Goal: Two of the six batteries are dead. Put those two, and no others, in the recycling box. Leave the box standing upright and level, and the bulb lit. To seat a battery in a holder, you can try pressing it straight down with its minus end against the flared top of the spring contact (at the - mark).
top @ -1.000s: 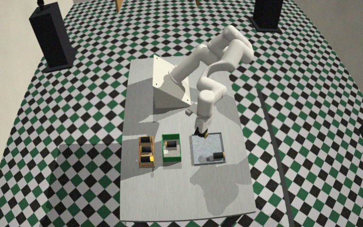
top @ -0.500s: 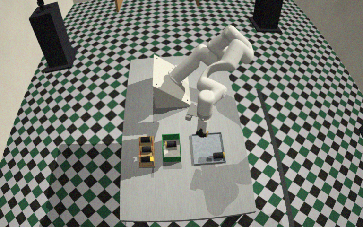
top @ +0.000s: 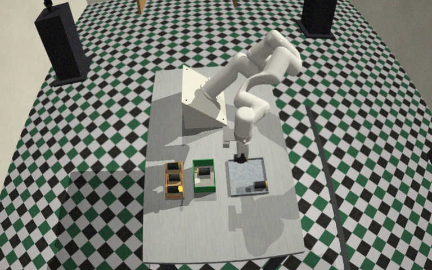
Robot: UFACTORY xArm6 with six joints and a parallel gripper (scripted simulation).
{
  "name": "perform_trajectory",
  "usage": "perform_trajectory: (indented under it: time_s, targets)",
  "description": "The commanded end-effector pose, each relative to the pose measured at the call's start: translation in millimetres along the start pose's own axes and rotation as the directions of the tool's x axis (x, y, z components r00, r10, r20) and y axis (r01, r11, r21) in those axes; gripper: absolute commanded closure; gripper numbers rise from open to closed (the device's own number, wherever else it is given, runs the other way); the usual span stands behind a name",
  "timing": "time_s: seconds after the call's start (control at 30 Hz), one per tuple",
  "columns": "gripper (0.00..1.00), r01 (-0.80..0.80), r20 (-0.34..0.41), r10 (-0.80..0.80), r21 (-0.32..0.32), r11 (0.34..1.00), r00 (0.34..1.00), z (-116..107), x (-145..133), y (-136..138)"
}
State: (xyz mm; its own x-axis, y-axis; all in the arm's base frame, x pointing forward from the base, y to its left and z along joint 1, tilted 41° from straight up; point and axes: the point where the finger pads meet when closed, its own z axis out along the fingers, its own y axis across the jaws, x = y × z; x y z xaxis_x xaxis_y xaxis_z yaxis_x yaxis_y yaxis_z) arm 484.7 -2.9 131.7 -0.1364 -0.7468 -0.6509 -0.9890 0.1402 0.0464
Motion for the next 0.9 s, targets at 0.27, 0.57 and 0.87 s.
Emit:
perform_trajectory:
  time_s: [0.27, 0.57, 0.87]
  targets:
    - [0.72, 0.066, 0.004, -0.066, 0.007, 0.998, 0.998, -2, 0, -1]
    - [0.72, 0.066, 0.004, -0.066, 0.007, 0.998, 0.998, -2, 16, -7]
    - [0.72, 0.066, 0.004, -0.066, 0.007, 0.998, 0.998, -1, 102, -35]
